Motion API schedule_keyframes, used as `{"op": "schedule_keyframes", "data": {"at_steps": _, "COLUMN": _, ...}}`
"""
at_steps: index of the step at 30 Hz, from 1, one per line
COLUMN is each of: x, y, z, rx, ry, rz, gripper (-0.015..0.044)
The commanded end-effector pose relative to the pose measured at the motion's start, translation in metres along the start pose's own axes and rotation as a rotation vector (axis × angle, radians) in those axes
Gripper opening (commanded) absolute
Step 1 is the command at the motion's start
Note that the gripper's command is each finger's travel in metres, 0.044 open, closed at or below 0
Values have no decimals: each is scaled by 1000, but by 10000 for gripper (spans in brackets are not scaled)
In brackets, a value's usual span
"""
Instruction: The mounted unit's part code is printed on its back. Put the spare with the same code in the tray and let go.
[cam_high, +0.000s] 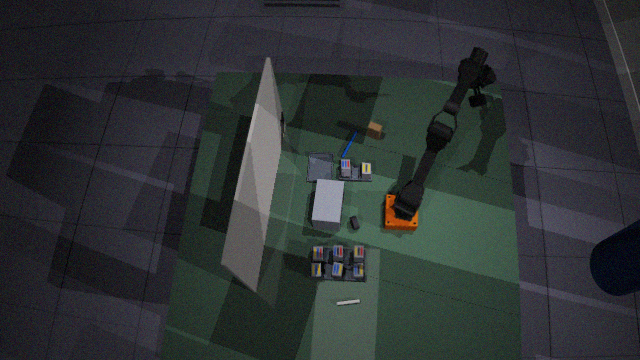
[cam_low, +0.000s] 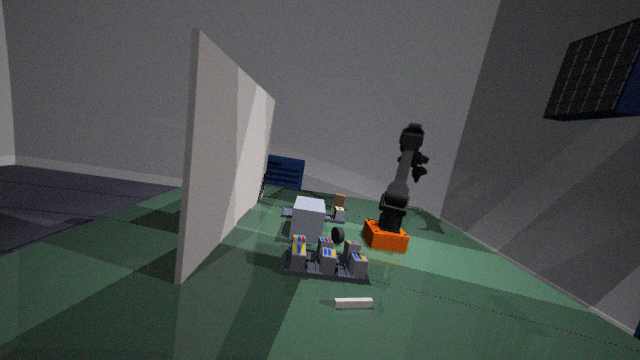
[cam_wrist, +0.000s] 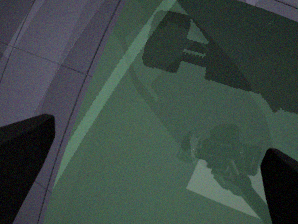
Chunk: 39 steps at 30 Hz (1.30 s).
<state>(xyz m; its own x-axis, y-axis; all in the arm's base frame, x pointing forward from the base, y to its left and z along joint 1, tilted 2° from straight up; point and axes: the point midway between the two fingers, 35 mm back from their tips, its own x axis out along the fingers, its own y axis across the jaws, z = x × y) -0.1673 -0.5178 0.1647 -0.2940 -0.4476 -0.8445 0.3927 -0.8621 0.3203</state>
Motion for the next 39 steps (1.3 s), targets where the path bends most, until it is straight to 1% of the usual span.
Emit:
{"op": "schedule_keyframes", "data": {"at_steps": 1, "x": -22, "y": 34, "z": -61, "rx": -183, "ry": 72, "rz": 40, "gripper": 440}}
{"op": "schedule_keyframes", "data": {"at_steps": 4, "x": -37, "y": 54, "z": -106, "rx": -229, "ry": 127, "rz": 77, "gripper": 440}}
{"op": "schedule_keyframes", "data": {"at_steps": 11, "x": -85, "y": 81, "z": -213, "rx": -555, "ry": 234, "rz": 145, "gripper": 440}}
{"op": "schedule_keyframes", "data": {"at_steps": 16, "x": -127, "y": 83, "z": -293, "rx": -811, "ry": 308, "rz": 201, "gripper": 440}}
{"op": "schedule_keyframes", "data": {"at_steps": 20, "x": -164, "y": 73, "z": -354, "rx": -1022, "ry": 362, "rz": 249, "gripper": 440}}
{"op": "schedule_keyframes", "data": {"at_steps": 25, "x": -214, "y": 45, "z": -423, "rx": -1300, "ry": 425, "rz": 321, "gripper": 440}}
{"op": "schedule_keyframes", "data": {"at_steps": 30, "x": -265, "y": 4, "z": -481, "rx": -1580, "ry": 481, "rz": 398, "gripper": 440}}
{"op": "schedule_keyframes", "data": {"at_steps": 34, "x": -305, "y": -39, "z": -521, "rx": -1811, "ry": 517, "rz": 456, "gripper": 440}}
{"op": "schedule_keyframes", "data": {"at_steps": 39, "x": -352, "y": -104, "z": -559, "rx": -2109, "ry": 553, "rz": 529, "gripper": 440}}
